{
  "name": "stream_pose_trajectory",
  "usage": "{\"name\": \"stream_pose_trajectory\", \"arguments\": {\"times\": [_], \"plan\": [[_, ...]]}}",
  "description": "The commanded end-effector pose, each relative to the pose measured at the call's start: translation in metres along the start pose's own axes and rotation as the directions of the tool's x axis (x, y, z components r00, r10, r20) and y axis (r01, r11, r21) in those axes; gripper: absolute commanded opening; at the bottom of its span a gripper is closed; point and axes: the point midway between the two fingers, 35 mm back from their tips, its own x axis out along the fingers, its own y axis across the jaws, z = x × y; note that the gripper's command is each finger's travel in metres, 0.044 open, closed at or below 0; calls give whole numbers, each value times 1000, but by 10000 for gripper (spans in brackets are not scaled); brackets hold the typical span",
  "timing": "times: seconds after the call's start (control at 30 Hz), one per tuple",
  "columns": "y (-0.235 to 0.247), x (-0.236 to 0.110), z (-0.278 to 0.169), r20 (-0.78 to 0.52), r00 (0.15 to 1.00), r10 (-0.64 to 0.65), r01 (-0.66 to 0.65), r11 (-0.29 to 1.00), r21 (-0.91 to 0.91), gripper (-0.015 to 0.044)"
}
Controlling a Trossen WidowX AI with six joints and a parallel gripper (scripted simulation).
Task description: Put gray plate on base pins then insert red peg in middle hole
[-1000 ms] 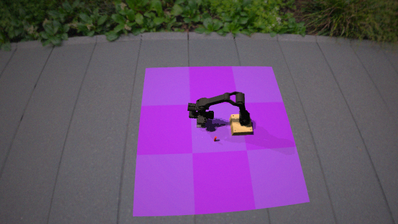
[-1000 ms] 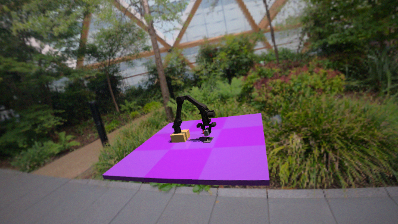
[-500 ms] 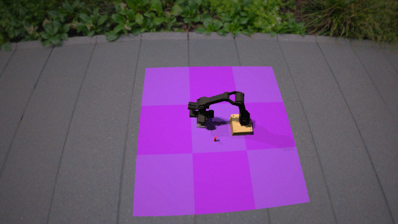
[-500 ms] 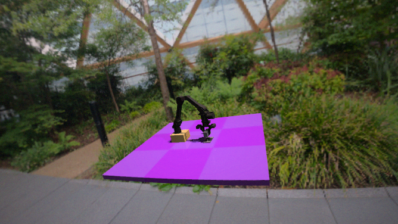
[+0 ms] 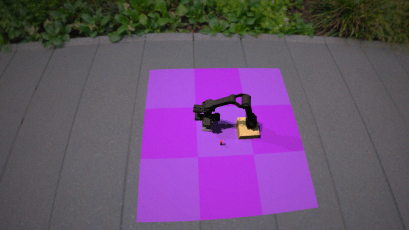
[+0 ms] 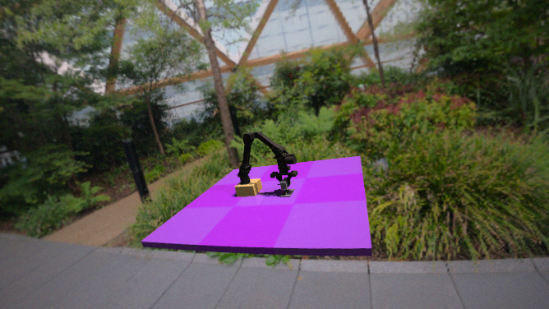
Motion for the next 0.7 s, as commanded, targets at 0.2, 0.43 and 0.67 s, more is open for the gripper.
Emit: {"name": "stream_pose_trajectory", "arguments": {"times": [0.2, 0.43, 0.67], "plan": [[0, 12, 1, 5, 1000, -1, 1, 1000, -4, 0], [0, 18, 1, 5, 1000, -1, 1, 1000, -4, 0], [0, 29, 2, 5, 1000, 0, 0, 1000, -4, 0]]}}
